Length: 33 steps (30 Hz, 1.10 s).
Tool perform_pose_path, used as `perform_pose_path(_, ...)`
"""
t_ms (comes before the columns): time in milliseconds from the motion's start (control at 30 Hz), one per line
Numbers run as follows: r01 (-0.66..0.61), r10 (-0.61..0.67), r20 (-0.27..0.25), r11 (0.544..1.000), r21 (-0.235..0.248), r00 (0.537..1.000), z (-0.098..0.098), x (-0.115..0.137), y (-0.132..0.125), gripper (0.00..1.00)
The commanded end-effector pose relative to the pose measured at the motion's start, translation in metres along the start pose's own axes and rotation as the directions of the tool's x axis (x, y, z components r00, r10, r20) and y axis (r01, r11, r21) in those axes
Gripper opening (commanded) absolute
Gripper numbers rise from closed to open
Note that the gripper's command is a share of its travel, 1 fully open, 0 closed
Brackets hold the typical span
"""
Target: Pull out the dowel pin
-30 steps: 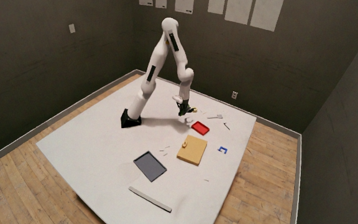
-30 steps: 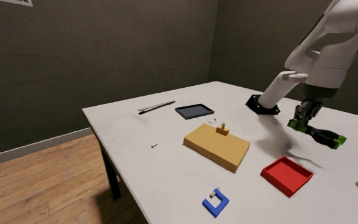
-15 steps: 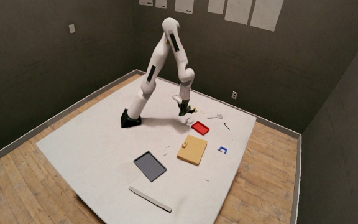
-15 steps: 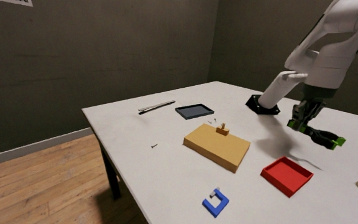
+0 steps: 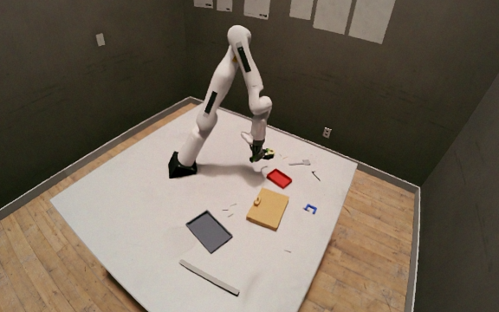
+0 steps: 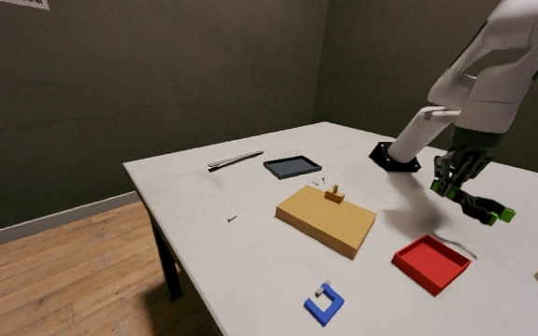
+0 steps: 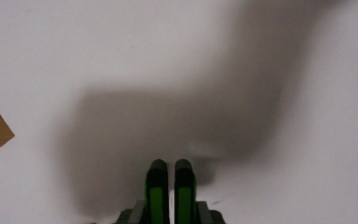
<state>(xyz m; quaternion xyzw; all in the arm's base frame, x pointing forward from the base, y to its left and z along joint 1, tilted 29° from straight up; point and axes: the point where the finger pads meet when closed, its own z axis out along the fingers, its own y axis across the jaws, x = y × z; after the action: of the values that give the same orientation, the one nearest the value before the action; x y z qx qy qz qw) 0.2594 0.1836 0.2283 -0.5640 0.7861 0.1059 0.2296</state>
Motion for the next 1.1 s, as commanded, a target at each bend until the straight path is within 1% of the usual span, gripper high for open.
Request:
perform_pose_path(0, -0.056, 0.056, -0.001, 0.998, -0.003, 0.998, 0.000, -0.001, -0.004, 0.32)
perform_pose_path(200, -0.139, 0.139, -0.001, 0.990, -0.004, 0.990, 0.000, -0.001, -0.008, 0.32)
perform_pose_path(300, -0.140, 0.140, -0.001, 0.990, -0.004, 0.990, 0.000, -0.001, -0.009, 0.32)
perform_pose_path(500, -0.247, 0.247, -0.001, 0.969, -0.005, 0.969, 0.000, -0.002, -0.014, 0.32)
perform_pose_path(767, -0.378, 0.378, -0.002, 0.926, -0.006, 0.926, 0.000, -0.002, -0.021, 0.32)
perform_pose_path(833, -0.378, 0.378, -0.002, 0.926, -0.006, 0.926, 0.000, -0.002, -0.021, 0.32)
perform_pose_path(1067, -0.496, 0.496, -0.003, 0.868, -0.006, 0.868, 0.000, -0.002, -0.028, 0.32)
